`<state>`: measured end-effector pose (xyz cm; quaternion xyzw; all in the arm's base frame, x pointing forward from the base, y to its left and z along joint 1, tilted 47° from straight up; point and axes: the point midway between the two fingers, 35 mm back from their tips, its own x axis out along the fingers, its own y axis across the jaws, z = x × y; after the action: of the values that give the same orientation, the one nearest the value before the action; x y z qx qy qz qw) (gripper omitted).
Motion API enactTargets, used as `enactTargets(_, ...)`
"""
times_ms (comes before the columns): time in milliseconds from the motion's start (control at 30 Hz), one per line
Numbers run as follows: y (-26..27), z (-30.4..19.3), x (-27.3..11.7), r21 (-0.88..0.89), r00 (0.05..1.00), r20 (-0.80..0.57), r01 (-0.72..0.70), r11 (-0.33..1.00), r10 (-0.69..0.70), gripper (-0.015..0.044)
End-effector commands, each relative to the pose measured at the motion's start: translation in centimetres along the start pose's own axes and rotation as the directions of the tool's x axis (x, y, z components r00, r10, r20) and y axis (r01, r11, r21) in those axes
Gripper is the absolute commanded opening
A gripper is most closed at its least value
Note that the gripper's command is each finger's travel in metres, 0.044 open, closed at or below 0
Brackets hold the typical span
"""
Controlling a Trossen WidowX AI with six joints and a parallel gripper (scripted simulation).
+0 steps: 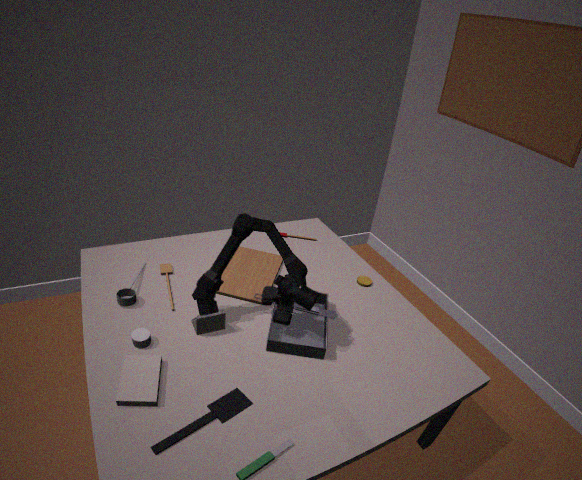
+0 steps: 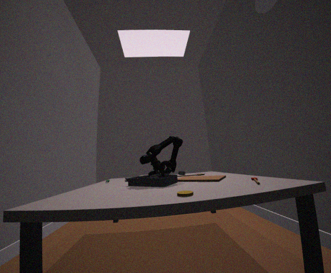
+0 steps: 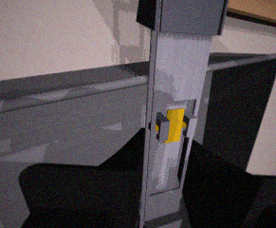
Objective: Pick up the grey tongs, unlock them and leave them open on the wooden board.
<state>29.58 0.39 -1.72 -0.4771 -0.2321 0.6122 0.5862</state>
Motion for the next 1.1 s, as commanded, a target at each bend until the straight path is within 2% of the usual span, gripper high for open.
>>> enactTargets(0, -0.9, -0.4, -1.9, -0.009, 1.000, -0.012, 0.000, 1.000, 0.000, -0.0150)
enactTargets(167, -3.4, -0.1, -6.3, -0.010, 1.000, -0.011, 0.004, 1.000, -0.004, -0.0150)
enactTargets(600, -3.5, 0.0, -6.5, -0.010, 1.000, -0.006, -0.012, 1.000, 0.012, -0.0150)
enactTargets(833, -3.0, 0.2, -6.1, -0.013, 0.974, 0.025, -0.227, 0.974, 0.227, -0.0150)
enactTargets(1067, -2.8, -0.2, -6.4, -0.007, 0.885, -0.005, -0.465, 0.885, 0.465, -0.0150)
